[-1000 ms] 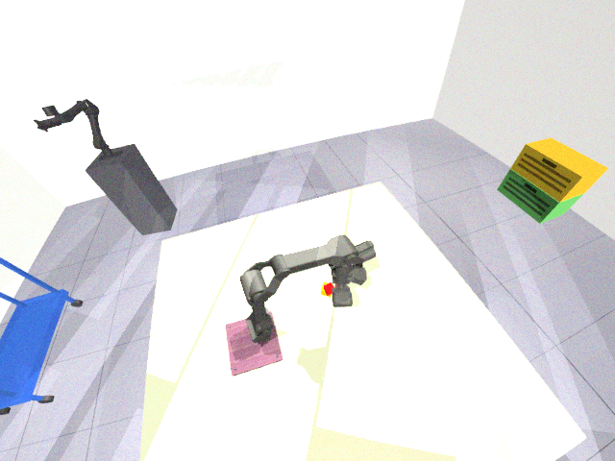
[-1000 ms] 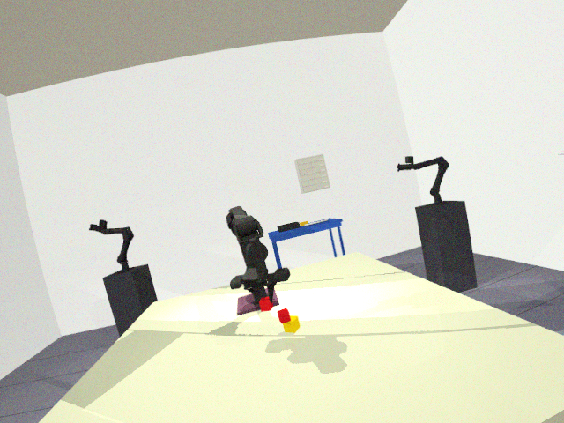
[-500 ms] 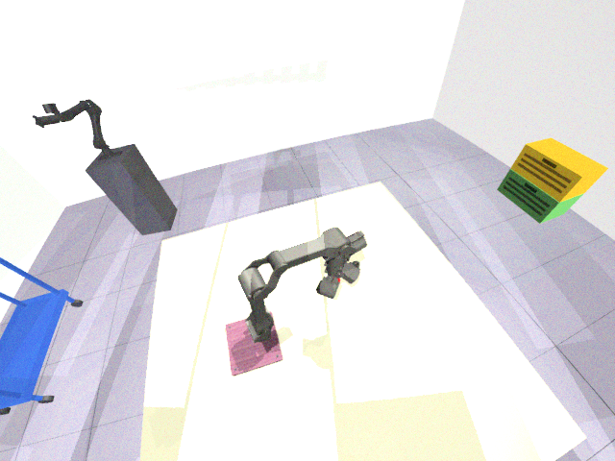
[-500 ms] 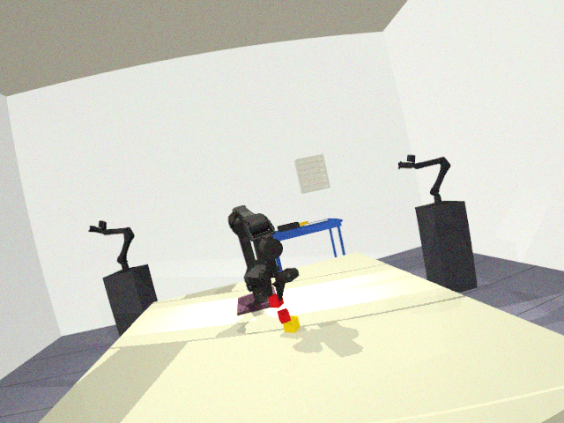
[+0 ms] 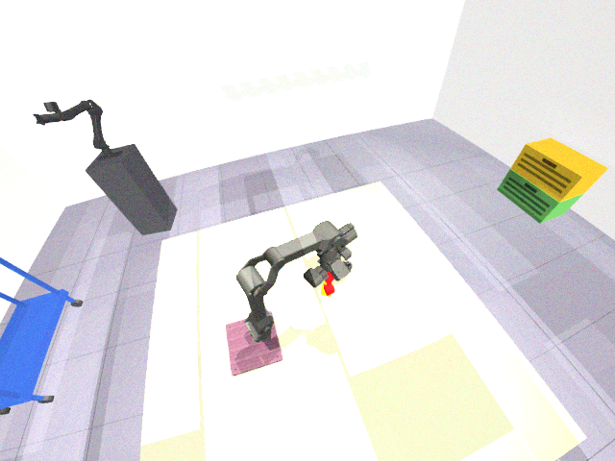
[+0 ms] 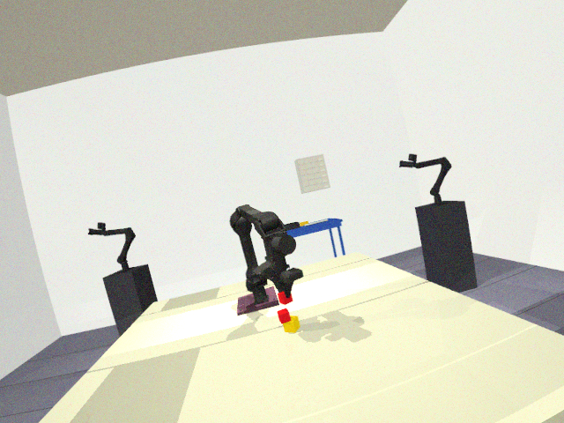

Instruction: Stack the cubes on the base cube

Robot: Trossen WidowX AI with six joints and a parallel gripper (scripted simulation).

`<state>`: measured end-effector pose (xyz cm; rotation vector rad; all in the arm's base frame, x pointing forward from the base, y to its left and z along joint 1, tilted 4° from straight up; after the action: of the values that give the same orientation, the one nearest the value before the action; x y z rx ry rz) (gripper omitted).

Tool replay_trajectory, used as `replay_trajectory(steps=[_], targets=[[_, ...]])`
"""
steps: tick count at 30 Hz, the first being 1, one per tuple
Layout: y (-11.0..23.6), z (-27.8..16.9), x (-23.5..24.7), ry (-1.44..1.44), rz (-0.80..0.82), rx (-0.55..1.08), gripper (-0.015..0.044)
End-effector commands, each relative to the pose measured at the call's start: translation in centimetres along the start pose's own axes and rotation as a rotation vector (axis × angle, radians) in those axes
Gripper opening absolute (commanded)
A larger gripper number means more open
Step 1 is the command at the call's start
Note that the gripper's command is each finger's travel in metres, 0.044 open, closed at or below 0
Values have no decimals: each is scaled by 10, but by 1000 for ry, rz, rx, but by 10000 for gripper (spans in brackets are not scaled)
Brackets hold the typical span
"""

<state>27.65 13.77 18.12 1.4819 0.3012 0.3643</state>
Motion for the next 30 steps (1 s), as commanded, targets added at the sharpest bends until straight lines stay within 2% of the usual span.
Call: replay_trajectory(steps=[1,8,14,24,30], targets=[[0,-8,-1,-98,2,-4,105],[-1,-22,-3,-271,2,-4,105],[-3,-23,-3,-278,2,-2,105],[-30,-22,-4,-316,-1,17,105],[-31,-21,-4,-316,-1,17,105]])
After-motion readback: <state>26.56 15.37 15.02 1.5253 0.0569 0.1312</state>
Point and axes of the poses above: the point midway between the two fingers, 35 mm back from their tips, its own y axis back along the fingers, its own x axis across the jaws, z = x × y, the point moved 4 cm from there along y, back along the fingers, and after that the axes turned 8 degrees about -y, right-handed, at the moved point
